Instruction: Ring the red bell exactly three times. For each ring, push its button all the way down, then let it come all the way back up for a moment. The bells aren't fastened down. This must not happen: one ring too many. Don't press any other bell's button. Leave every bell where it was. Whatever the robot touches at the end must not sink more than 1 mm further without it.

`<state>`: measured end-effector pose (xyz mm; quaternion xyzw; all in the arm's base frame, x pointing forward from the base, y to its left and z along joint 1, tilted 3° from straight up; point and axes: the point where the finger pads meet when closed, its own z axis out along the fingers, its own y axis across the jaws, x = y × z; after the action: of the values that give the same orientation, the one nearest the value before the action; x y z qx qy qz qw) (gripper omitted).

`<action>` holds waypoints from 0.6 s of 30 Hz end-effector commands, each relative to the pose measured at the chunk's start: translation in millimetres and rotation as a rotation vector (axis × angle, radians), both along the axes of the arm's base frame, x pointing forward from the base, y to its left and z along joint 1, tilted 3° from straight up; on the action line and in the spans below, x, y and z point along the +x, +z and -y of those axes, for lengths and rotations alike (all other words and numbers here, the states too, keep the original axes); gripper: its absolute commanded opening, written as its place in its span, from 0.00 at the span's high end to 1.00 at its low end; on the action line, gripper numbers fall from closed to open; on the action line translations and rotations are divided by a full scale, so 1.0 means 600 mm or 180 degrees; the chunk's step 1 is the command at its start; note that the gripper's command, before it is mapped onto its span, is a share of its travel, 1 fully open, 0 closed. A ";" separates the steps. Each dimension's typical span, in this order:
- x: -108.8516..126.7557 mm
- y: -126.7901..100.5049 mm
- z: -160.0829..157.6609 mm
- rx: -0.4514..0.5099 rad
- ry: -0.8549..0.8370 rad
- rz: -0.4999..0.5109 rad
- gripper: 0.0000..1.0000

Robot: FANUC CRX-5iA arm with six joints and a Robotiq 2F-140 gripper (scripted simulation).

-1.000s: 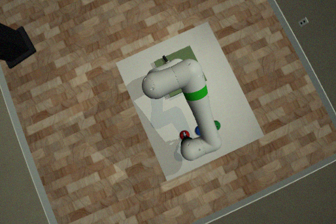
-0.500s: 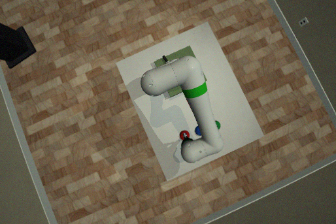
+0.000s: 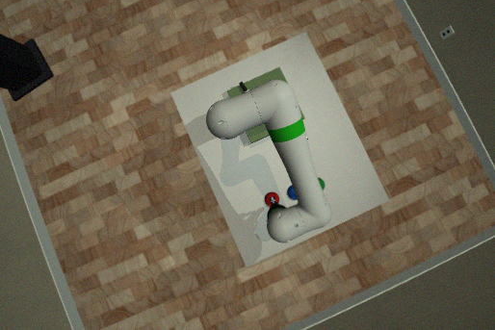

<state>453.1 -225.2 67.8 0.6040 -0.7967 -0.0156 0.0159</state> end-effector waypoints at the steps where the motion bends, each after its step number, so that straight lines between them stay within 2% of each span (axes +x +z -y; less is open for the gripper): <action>1: 0.000 0.002 0.000 -0.0001 0.0000 0.0001 1.00; 18: 0.000 0.002 0.000 -0.0001 0.0000 0.0001 1.00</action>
<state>453.2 -225.2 68.6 0.6040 -0.7967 -0.0156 0.0159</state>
